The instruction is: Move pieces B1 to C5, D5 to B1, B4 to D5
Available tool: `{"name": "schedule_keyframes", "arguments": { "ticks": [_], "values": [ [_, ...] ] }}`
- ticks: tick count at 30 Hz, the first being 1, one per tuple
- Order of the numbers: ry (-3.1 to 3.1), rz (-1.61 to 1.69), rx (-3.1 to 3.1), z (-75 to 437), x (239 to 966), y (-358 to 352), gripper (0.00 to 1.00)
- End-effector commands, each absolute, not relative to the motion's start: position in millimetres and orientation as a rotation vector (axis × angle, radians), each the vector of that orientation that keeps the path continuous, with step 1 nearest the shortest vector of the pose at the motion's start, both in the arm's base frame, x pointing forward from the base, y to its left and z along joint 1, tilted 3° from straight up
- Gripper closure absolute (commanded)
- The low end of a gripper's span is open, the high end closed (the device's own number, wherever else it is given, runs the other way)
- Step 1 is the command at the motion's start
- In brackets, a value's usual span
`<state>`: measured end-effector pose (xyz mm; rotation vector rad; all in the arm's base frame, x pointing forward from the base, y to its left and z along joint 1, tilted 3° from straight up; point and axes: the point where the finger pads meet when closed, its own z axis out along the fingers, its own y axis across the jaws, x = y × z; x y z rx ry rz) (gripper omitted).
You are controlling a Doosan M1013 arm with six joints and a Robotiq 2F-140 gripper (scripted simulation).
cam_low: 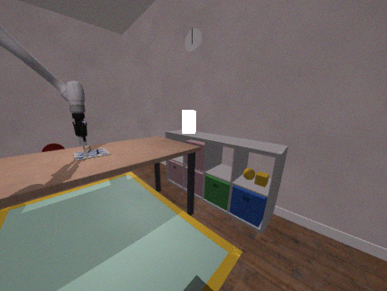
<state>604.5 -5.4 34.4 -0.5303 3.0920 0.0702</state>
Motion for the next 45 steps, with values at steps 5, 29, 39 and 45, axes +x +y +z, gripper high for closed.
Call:
{"name": "schedule_keyframes", "arguments": {
  "ticks": [5,29,39,45],
  "values": [
    [3.092,0.07,-0.53,29.4,604.5,-5.2,0.75],
    [3.092,0.07,-0.53,-3.5,604.3,-3.7,0.75],
    [3.092,0.07,-0.53,-3.5,604.3,-3.7,0.75],
    [3.092,0.07,-0.53,-3.5,604.3,-3.7,0.75]
  ]
}}
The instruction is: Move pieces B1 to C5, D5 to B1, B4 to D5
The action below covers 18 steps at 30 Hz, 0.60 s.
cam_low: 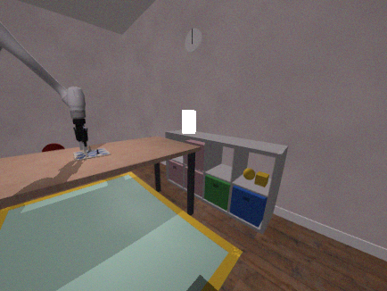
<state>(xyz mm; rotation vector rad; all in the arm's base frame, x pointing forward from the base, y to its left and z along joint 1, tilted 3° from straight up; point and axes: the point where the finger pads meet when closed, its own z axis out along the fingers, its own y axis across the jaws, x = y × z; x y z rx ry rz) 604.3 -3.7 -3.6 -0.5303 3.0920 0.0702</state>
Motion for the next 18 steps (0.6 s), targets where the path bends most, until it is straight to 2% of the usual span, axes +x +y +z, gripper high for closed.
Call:
{"name": "schedule_keyframes", "arguments": {
  "ticks": [1,17,18],
  "values": [
    [3.092,0.07,-0.53,-3.5,604.3,-3.7,0.75],
    [3.092,0.07,-0.53,-3.5,604.3,-3.7,0.75],
    [3.092,0.07,-0.53,-3.5,604.3,-3.7,1.0]
  ]
}}
